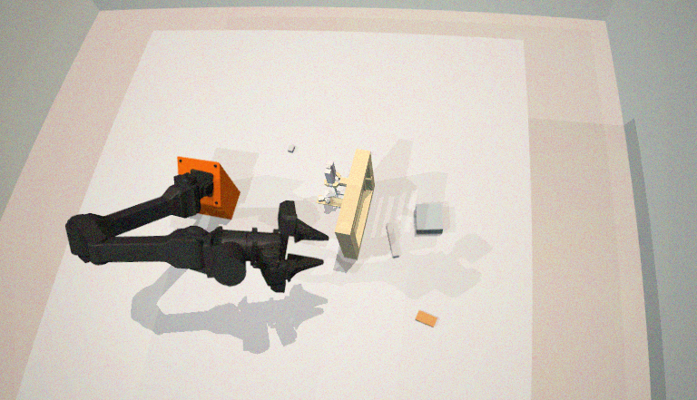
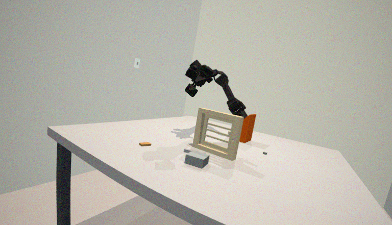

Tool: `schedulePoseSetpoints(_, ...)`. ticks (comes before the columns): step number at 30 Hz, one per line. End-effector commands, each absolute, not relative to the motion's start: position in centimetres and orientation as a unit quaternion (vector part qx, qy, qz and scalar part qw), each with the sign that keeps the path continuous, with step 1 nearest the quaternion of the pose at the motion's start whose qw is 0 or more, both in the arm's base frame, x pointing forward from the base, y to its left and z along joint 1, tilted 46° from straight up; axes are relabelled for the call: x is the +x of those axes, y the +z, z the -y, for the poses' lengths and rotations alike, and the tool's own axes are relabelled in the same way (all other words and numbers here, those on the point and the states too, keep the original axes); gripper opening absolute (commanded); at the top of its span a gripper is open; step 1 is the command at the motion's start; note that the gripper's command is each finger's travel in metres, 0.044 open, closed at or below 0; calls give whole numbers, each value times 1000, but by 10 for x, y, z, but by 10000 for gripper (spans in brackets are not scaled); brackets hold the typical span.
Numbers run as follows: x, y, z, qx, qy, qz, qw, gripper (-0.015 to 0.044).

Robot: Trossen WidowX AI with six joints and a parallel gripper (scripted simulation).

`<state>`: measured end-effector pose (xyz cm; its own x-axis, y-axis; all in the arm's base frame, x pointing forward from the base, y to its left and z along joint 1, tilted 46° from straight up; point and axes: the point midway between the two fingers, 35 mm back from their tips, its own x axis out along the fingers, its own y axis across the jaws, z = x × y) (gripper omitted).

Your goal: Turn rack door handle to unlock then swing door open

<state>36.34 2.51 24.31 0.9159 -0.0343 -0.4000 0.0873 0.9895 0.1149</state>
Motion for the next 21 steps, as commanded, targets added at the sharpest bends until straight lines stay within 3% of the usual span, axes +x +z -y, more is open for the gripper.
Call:
schedulePoseSetpoints(1, 370, 226, -33, 68, -40, -247, 966, 280)
schedulePoseSetpoints(21, 379, 144, -78, 35, -89, -443, 891, 280)
